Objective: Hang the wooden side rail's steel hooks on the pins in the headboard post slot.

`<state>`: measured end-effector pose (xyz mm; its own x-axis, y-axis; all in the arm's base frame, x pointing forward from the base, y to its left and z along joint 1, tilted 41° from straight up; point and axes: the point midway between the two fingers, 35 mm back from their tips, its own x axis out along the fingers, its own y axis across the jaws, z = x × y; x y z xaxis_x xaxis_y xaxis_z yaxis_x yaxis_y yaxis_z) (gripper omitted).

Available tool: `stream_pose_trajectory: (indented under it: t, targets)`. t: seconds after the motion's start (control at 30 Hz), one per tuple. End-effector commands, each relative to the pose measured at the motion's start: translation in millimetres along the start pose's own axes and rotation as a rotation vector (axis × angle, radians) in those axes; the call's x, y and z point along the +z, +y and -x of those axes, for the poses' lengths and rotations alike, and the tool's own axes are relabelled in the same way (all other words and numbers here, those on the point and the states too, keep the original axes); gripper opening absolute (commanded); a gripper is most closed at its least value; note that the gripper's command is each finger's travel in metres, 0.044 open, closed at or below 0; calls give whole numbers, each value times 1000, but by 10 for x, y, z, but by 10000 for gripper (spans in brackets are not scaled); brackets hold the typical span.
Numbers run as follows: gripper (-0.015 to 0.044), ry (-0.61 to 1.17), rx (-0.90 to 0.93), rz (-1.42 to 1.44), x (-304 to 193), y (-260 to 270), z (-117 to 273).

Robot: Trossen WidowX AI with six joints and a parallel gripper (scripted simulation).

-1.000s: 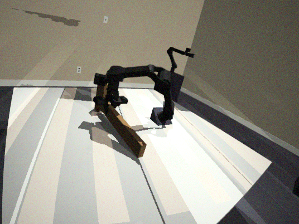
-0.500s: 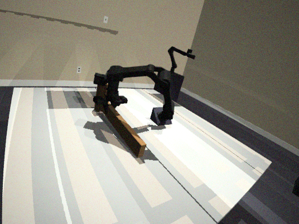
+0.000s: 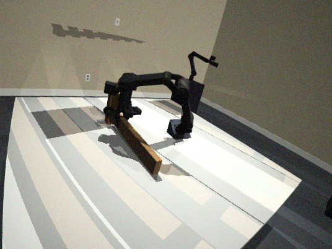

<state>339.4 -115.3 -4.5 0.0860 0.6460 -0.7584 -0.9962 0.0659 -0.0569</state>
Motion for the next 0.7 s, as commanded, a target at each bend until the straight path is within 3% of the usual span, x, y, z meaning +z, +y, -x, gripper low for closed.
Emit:
stream_pose_trajectory:
  t: [0.0, 0.67]
  targets:
    - [0, 5, -11, 0, -41, 0, 30]
    - [0, 5, -11, 0, -57, -12, 45]
